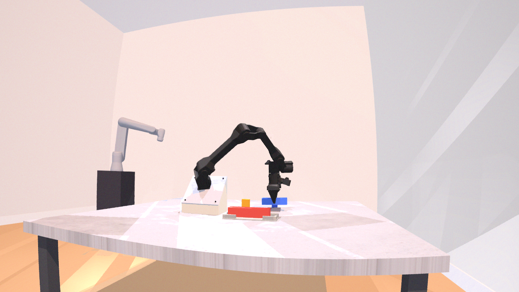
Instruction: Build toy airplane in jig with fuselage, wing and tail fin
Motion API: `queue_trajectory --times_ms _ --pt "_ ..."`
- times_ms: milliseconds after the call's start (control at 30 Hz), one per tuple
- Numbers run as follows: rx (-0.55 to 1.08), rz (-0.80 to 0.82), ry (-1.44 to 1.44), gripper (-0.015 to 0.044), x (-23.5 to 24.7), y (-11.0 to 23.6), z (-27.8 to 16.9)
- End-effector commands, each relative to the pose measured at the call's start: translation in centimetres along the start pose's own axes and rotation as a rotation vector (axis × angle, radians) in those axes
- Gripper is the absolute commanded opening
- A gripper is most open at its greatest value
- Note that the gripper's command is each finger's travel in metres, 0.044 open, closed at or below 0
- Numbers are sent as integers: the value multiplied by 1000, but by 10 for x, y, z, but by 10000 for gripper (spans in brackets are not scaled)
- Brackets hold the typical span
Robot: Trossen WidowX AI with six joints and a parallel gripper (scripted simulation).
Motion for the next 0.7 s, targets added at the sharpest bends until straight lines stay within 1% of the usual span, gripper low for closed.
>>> queue_trajectory --times_ms 0,667 --pt "-7 7 -11 0 1 15 4" --pt "14 5 16 0 2 76 3"
Point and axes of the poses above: the point midway between the two fingers, 35 mm back from their tips, its own y axis back along the fingers, its own x axis across the jaws, z = x × y, the point moved 10 cm from there along y, back along the fingers, and after that the axes turned 12 degrees about -y, right-handed, at the moved point
